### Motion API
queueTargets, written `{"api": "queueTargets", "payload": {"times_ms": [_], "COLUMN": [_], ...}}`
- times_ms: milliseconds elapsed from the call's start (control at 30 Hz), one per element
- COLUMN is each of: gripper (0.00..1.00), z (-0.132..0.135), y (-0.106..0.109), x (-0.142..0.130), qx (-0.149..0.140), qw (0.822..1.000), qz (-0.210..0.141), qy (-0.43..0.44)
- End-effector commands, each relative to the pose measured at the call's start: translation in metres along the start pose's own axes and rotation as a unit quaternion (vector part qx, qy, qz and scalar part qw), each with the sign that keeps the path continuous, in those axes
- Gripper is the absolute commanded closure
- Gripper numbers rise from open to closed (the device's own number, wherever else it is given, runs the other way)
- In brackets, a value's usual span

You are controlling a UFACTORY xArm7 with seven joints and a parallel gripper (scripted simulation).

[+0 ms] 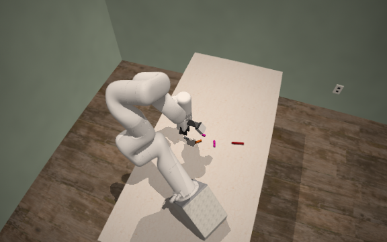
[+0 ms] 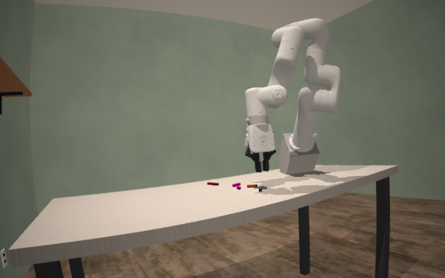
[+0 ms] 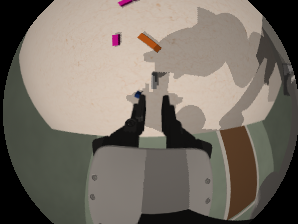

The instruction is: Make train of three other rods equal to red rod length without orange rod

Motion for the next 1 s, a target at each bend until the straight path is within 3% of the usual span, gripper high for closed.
{"api": "queueTargets", "payload": {"times_ms": [0,967], "gripper": [0.76,0.76], "z": [-0.001,-0.001], "y": [-0.001,-0.033], "x": [0.0,-0.001], "qx": [0.001,0.001], "qw": [1.0,1.0], "qz": [0.0,0.0], "qy": [0.0,0.0]}}
Point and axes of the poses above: the point where the finger pads meet when closed, its own y axis back along the fingers, its own z axis across the jaws, x = y × z, the point moved 10 cm from there along y, back along the fingers, and after that the axes turned 7 degrees about y, right-handed, at the moved point
